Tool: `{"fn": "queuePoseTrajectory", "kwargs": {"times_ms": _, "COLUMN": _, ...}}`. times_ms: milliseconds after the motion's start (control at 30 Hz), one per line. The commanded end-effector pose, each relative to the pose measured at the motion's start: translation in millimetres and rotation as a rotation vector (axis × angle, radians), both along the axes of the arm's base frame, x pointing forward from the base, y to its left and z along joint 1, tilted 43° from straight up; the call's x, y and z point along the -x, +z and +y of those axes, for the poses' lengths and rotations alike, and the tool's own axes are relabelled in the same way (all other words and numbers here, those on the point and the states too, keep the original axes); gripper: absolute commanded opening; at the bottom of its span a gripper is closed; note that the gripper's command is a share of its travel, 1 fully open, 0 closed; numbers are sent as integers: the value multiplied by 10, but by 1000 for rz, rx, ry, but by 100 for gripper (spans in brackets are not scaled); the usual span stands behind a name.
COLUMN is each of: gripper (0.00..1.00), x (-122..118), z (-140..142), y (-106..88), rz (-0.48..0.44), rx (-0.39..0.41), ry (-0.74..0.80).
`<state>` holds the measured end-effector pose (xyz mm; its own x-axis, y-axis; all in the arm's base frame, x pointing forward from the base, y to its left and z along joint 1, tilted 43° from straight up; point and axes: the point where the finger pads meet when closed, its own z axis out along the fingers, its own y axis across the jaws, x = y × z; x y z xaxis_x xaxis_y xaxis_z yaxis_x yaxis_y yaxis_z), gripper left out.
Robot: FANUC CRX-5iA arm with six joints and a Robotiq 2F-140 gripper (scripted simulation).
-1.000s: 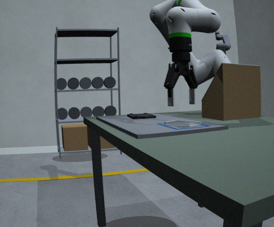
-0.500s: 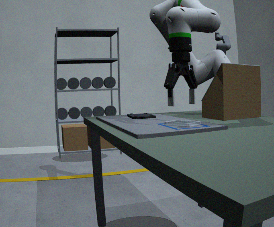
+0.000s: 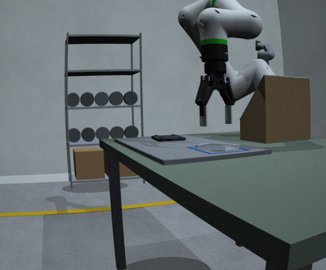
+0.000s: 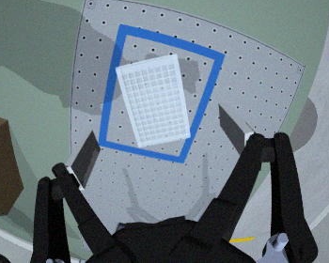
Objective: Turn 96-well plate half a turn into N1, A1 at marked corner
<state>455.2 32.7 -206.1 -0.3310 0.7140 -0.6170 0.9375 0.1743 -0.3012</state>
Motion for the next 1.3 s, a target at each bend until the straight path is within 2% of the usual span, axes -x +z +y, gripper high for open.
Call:
{"fn": "queuePoseTrajectory", "kwargs": {"times_ms": 0, "gripper": 100, "x": -1, "z": 2, "y": 0, "rz": 0, "rx": 0, "ry": 0}}
{"fn": "queuePoseTrajectory", "kwargs": {"times_ms": 1267, "gripper": 100, "x": 59, "z": -382, "y": -412, "rz": 0, "rx": 0, "ry": 0}}
